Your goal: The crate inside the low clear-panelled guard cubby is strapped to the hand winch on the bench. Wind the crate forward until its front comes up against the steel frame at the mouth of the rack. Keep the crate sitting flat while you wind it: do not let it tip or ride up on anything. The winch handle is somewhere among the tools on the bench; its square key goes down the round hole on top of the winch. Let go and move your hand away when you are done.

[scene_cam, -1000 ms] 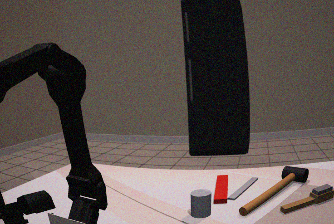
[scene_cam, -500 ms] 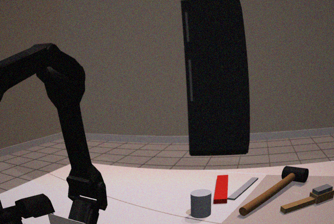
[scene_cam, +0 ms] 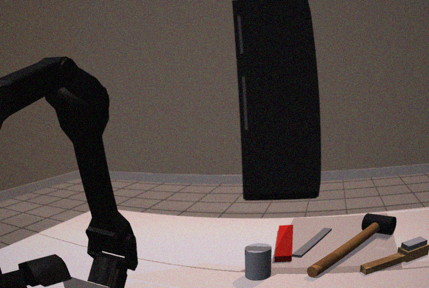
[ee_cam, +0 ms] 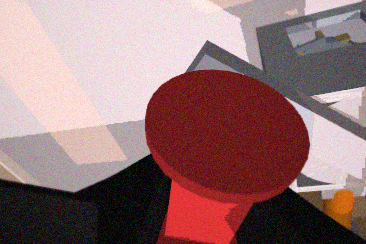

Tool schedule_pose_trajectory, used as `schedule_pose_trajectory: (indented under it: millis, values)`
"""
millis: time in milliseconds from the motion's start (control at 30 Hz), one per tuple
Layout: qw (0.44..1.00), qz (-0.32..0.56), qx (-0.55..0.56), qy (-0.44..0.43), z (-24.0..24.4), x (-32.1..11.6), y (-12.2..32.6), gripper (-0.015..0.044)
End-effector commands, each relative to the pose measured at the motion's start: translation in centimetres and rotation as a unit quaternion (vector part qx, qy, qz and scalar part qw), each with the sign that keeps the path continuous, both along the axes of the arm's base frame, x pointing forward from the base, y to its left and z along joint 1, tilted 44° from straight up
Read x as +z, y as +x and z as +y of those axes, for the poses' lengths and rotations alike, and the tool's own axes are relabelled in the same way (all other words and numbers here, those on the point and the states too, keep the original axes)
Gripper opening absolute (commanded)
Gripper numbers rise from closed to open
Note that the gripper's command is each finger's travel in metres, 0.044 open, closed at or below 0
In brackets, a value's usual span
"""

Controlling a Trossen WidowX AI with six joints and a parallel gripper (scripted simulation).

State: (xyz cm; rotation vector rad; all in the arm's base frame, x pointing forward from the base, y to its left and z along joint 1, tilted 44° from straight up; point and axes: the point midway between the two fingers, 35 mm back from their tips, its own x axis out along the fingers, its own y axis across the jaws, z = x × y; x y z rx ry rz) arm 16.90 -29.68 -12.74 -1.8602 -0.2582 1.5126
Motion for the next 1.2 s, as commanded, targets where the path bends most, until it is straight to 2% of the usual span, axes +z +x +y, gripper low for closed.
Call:
schedule_pose_trajectory:
  millis: [0, 1167]
  values:
    - [1.0, -0.016, 0.006, -0.013, -0.6, -0.7, 2.1, 0.0]
    - [1.0, -0.017, 0.006, -0.013, -0.9, -1.5, 6.1, 0.0]
